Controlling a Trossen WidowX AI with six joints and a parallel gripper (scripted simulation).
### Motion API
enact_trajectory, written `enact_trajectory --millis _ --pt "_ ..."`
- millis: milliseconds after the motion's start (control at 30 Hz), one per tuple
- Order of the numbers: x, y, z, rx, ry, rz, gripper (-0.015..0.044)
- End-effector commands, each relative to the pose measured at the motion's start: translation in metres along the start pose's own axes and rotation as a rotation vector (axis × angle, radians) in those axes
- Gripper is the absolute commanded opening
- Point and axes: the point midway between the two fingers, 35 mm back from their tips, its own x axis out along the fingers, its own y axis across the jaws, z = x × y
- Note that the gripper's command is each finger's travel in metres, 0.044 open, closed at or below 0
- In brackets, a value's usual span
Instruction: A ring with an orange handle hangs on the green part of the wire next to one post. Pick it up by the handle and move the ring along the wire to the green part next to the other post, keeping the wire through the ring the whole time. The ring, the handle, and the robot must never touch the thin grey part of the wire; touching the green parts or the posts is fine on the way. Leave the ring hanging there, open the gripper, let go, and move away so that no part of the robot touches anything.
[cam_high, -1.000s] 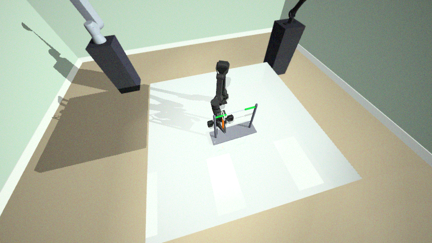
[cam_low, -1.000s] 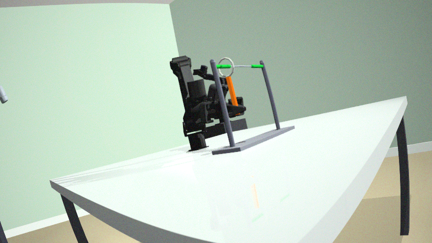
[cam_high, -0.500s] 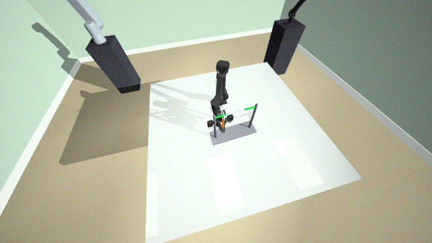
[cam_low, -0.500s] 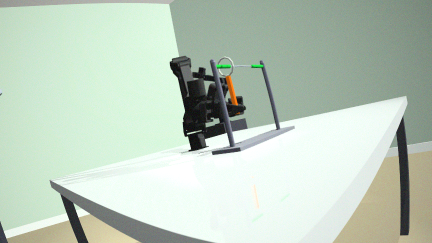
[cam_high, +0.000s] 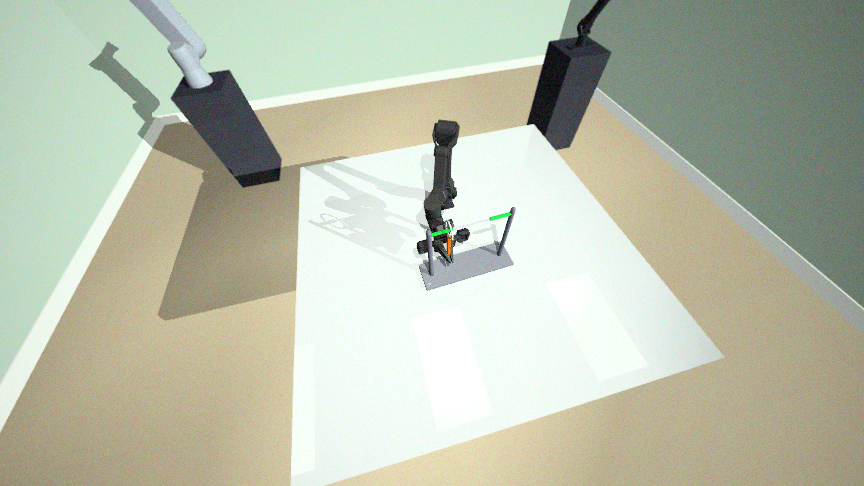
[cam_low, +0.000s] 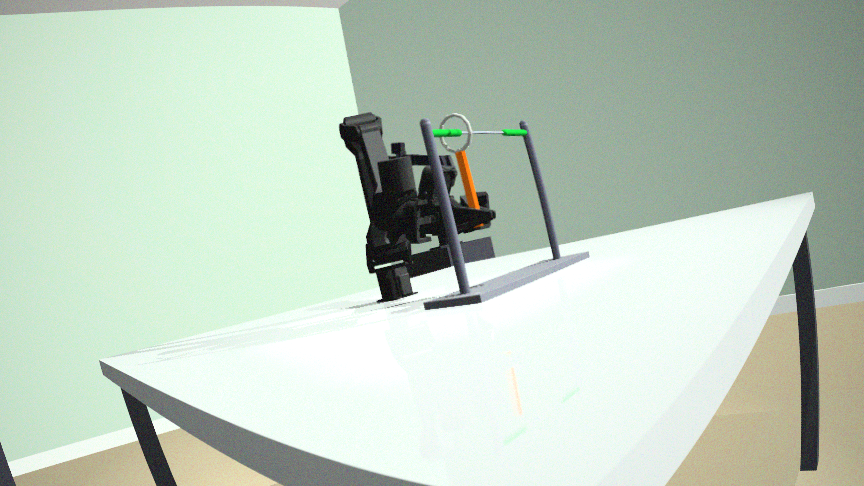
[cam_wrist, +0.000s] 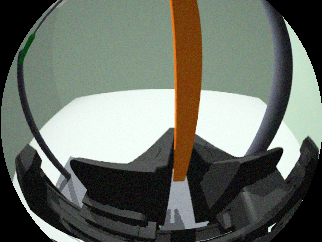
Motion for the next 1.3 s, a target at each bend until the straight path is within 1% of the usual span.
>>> enact_trajectory --millis 0,1267 --pt "0.0 0.004 0.0 0.005 0.002 -0.003 -0.015" --pt "0.001 0.042 0.001 0.006 0.006 0.011 -0.015"
